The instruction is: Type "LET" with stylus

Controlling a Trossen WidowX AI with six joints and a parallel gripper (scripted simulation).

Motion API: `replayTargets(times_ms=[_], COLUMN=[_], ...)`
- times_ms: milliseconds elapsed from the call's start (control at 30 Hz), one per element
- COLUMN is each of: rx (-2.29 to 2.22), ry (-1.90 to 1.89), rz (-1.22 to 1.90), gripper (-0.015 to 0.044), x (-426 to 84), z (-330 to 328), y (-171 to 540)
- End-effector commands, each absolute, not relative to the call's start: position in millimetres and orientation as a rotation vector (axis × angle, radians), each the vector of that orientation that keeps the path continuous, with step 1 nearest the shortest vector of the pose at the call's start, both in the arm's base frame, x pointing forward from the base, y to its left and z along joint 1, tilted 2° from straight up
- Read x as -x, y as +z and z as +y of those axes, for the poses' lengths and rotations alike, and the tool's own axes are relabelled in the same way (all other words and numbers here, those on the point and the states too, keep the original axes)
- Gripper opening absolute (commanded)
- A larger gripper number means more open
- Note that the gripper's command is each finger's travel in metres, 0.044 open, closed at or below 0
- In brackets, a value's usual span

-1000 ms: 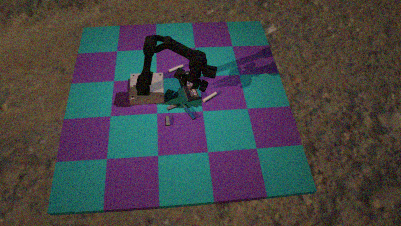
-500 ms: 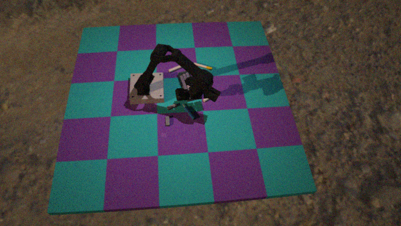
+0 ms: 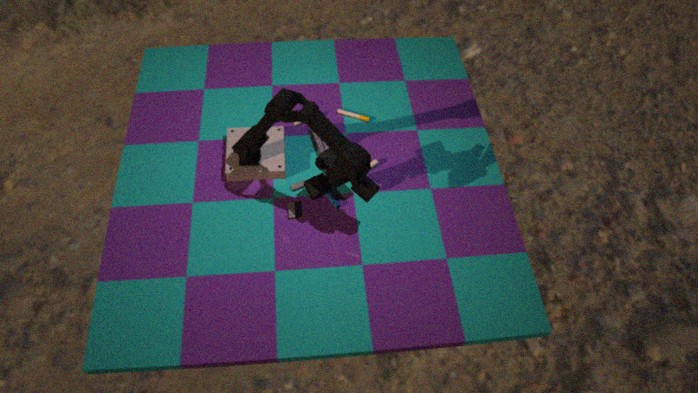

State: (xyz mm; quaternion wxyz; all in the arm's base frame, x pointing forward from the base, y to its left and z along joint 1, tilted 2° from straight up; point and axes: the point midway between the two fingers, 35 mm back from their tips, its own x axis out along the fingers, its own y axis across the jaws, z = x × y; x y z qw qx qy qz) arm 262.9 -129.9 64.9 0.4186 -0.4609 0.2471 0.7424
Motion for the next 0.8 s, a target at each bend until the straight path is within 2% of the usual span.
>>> replayTargets(times_ms=[0,767], rx=[1.165,1.165], ry=[1.86,1.86], rz=[0.605,0.605], gripper=[0.015,0.015], x=[-264.8,-265.2], z=[-130.7,-131.5], y=[64.9,46.0])
